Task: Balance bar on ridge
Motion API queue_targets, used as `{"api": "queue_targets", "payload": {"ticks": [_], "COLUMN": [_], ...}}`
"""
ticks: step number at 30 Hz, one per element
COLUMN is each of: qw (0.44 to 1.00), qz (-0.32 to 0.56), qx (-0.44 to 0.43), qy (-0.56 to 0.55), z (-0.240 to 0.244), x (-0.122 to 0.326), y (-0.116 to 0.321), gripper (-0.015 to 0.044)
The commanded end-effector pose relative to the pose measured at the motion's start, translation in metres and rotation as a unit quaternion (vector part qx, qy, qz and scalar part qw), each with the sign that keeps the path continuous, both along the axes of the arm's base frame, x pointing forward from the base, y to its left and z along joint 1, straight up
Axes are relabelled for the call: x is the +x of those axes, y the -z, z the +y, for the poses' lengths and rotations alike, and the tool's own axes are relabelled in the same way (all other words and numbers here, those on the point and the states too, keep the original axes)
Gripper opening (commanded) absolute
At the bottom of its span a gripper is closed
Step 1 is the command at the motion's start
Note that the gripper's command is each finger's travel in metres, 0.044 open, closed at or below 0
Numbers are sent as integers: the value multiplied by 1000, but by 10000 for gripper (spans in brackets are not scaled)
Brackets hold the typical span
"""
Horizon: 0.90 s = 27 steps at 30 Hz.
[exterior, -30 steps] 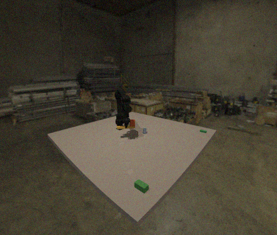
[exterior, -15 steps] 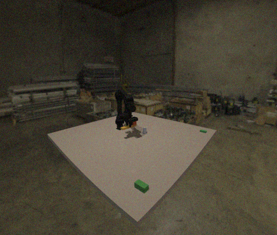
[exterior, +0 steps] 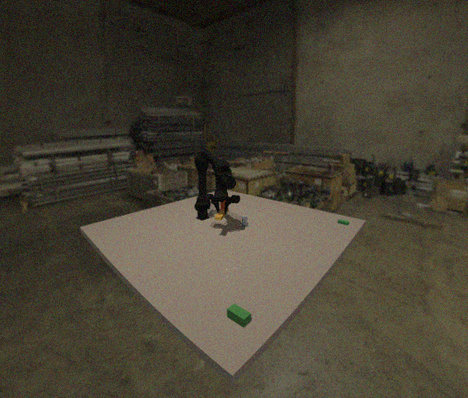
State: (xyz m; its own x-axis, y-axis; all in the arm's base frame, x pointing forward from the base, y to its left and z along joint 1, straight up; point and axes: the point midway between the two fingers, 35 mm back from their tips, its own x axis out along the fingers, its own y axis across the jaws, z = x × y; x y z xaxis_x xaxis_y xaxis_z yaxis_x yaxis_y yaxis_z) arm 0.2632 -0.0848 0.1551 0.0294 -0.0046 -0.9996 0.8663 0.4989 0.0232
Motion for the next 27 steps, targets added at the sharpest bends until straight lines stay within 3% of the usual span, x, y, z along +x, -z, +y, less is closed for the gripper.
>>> {"api": "queue_targets", "payload": {"ticks": [1, 14, 27], "qw": [997, 946, 832], "qz": [1, 1, 2], "qx": [-4, -11, -16], "qy": [-71, -323, -554], "z": [5, 26, 49], "x": [3, 13, 23], "y": [-1, -2, -3], "gripper": [0, 0, 0]}}
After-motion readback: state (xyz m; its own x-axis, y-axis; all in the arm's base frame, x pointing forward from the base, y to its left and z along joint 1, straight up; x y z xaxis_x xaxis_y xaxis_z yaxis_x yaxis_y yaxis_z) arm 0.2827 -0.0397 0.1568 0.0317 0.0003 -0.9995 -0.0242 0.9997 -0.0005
